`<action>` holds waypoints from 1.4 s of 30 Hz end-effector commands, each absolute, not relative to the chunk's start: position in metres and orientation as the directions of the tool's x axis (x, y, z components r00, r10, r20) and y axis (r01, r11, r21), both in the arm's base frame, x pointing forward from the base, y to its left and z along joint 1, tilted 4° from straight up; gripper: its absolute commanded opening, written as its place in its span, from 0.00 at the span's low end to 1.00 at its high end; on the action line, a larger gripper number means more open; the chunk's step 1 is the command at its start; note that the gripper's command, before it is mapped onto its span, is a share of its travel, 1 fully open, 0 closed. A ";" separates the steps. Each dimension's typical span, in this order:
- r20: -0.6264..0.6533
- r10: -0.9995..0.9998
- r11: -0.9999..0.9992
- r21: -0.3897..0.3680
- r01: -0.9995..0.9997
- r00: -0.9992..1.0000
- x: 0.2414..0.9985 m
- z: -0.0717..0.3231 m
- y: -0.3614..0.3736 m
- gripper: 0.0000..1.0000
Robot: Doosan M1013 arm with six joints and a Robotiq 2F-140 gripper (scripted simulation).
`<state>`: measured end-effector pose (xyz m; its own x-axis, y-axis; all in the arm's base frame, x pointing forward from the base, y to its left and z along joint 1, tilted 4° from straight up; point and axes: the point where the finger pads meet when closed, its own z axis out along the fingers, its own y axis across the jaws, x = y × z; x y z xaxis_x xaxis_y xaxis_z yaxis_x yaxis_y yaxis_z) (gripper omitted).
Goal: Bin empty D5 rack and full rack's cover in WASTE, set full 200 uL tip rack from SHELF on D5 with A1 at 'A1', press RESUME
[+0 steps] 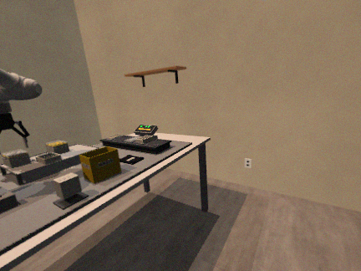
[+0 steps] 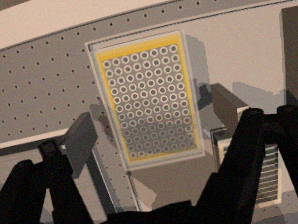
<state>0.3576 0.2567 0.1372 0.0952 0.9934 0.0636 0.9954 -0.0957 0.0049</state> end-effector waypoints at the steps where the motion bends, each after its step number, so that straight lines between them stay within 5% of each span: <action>1: 0.064 0.993 -0.096 0.005 0.995 0.095 0.358 0.133 0.257 0.77; 40: 0.064 0.993 -0.096 0.005 0.995 0.095 0.358 0.095 0.259 0.77; 41: 0.064 0.993 -0.096 0.005 0.995 0.095 0.358 0.095 0.259 0.00; 42: 0.064 0.993 -0.096 0.005 0.995 0.095 0.358 0.095 0.259 0.00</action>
